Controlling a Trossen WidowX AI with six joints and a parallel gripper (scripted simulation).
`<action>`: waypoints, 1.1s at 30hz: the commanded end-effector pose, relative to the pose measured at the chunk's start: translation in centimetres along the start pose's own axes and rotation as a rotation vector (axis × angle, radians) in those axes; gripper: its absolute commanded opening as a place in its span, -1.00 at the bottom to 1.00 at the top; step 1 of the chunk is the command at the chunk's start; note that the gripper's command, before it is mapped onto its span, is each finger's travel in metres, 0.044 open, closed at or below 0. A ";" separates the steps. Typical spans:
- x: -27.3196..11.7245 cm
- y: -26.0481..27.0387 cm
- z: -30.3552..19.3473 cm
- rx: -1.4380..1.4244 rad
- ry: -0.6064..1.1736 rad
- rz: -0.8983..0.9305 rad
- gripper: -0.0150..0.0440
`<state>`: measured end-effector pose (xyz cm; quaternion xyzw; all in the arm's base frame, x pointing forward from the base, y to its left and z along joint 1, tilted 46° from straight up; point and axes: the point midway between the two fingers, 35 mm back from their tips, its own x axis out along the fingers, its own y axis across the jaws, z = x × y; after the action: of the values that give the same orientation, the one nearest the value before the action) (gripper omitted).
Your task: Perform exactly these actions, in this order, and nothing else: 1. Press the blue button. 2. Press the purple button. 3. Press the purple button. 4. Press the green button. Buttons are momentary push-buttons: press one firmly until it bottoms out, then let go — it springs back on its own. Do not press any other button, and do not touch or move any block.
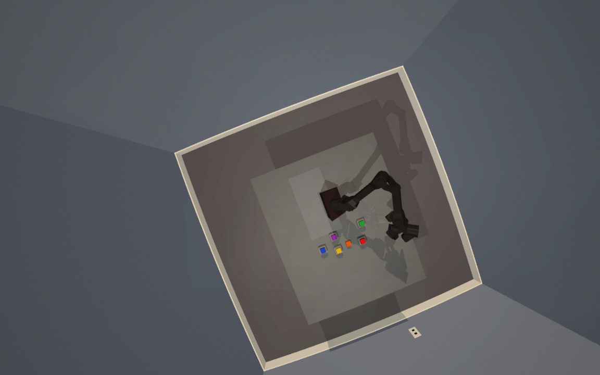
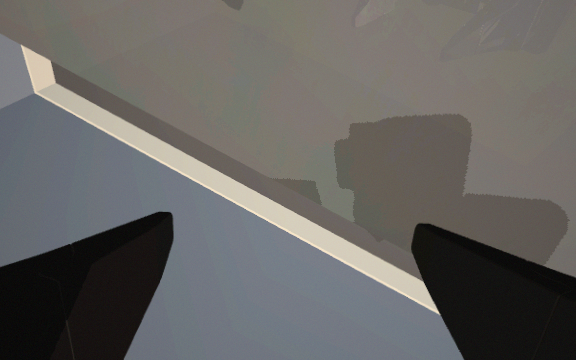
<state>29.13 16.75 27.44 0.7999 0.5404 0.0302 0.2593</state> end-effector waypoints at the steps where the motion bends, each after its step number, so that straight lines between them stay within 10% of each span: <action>1: 0.0 0.1 0.2 -0.005 -0.005 0.002 0.86; 17: -5.5 6.2 18.4 -0.443 -0.465 -0.067 0.86; 33: -13.7 4.3 30.8 -0.730 -0.562 -0.384 0.86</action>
<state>38.51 -3.59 10.21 0.5972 0.5021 -0.0563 0.6230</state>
